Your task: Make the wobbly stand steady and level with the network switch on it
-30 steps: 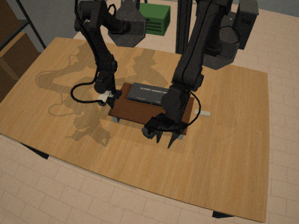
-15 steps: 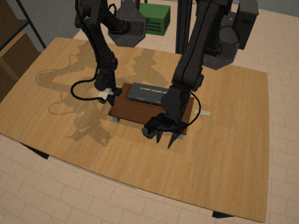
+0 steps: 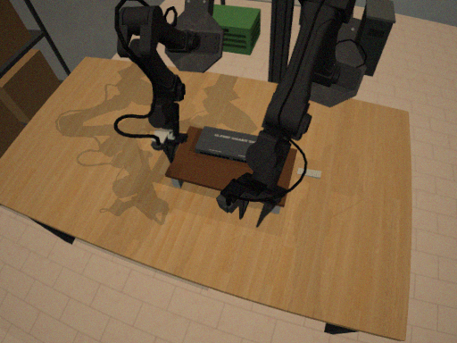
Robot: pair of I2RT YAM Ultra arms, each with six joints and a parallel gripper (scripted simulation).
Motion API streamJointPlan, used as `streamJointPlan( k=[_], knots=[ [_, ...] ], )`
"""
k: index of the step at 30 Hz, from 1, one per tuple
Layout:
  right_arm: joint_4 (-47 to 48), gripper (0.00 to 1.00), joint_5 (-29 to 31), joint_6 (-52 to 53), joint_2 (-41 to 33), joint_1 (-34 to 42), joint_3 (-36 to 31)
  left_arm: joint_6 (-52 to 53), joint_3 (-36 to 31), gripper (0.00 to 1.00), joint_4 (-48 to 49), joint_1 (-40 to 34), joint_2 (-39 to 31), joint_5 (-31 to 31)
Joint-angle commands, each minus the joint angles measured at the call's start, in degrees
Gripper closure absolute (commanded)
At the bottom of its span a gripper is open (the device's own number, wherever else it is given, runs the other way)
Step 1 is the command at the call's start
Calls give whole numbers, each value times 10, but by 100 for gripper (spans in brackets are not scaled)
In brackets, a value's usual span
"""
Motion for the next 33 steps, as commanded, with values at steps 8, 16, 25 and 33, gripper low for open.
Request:
streamJointPlan(
  k=[8, 16, 25, 33],
  knots=[
    [94, 100, -8, -3, 47, -4, -11, -5, 7, 58, 0, 2, -8, 8],
    [98, 100, -8, -4, 63, -6, 4, -5, 7, 58, 0, 2, -8, 8],
    [100, 100, -8, -5, 83, -9, 21, -5, 7, 58, 0, 2, -8, 8],
    [93, 100, -5, -4, 97, 7, 34, -5, 7, 58, 0, 2, -8, 8]
  ],
)
